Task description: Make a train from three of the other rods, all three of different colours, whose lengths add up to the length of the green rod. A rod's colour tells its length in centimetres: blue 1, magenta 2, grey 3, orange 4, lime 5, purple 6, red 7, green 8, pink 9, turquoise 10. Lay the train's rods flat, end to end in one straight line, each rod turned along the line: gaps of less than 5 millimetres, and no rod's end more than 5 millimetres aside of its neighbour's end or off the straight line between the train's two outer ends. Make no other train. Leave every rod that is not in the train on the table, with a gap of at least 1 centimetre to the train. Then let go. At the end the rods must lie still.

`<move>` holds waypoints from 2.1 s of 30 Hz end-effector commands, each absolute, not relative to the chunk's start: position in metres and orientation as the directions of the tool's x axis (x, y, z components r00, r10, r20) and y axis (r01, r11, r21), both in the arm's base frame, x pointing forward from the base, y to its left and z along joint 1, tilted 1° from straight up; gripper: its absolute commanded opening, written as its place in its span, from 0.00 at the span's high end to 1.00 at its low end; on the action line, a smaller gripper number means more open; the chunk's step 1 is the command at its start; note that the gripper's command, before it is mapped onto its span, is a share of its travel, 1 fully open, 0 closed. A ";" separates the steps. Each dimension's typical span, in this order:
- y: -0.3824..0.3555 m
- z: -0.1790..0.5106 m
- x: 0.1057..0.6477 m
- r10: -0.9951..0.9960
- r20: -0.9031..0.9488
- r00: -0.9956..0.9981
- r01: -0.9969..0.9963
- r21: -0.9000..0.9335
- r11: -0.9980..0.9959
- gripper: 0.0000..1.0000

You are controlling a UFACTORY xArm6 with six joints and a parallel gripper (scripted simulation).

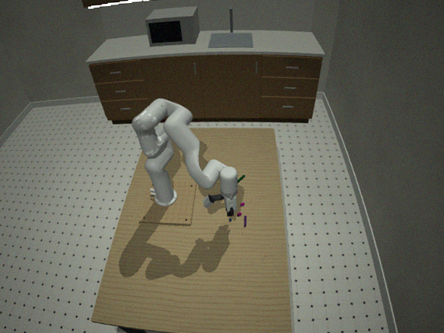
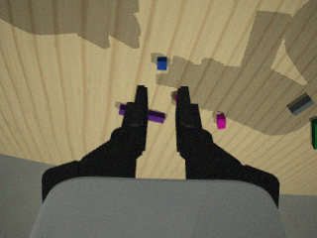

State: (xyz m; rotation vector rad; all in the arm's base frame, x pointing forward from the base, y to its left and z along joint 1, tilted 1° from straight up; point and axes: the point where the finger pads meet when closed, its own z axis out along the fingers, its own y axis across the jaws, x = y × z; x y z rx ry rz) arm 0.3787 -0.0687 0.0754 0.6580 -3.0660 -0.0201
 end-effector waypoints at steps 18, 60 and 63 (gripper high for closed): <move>-0.069 0.073 0.380 -0.410 0.000 -0.912 -0.410 0.012 0.912 0.76; -0.068 0.027 0.380 -0.410 0.000 -0.912 -0.410 0.012 0.912 0.76; -0.068 0.026 0.380 -0.410 0.000 -0.912 -0.410 0.012 0.912 0.76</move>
